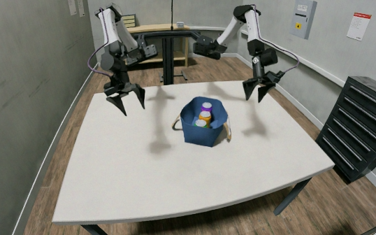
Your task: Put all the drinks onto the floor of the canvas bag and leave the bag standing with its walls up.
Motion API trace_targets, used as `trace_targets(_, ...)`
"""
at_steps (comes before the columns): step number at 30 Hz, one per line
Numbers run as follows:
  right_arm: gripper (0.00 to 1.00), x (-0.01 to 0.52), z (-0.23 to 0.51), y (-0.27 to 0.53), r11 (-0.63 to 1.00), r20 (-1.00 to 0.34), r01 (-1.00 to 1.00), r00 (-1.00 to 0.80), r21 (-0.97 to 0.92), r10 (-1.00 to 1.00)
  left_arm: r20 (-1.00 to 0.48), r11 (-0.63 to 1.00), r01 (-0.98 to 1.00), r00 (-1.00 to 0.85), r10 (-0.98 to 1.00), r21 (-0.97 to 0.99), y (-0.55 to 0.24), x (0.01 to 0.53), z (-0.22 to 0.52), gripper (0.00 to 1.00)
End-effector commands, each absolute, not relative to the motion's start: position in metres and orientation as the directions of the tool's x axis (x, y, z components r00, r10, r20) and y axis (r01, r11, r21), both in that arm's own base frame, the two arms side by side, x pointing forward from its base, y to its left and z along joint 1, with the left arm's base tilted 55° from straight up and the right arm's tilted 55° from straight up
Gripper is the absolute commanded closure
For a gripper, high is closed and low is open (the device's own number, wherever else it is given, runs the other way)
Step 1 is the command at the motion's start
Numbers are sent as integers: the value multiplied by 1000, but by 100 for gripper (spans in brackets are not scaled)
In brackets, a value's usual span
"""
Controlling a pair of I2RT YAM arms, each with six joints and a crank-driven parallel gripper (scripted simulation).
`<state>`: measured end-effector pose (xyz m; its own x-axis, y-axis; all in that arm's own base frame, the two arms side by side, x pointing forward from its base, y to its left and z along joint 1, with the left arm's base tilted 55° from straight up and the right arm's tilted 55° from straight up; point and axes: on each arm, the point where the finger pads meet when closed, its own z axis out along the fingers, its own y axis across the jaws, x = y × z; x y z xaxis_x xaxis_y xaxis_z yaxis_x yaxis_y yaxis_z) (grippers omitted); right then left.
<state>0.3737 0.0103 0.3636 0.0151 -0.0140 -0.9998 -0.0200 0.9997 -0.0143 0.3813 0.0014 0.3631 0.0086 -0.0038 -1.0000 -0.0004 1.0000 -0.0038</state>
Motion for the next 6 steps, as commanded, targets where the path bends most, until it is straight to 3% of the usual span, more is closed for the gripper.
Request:
trace_targets(1, 9, 360, 379, 13, 1000, -999, -23, 47, -10, -9, -997, 1000, 5, 78, -9, -9, -1, 377, 395, 0)
trace_targets(6, 9, 360, 379, 13, 1000, -999, -23, 47, -10, -9, -997, 1000, 5, 78, -9, -9, -1, 377, 395, 0)
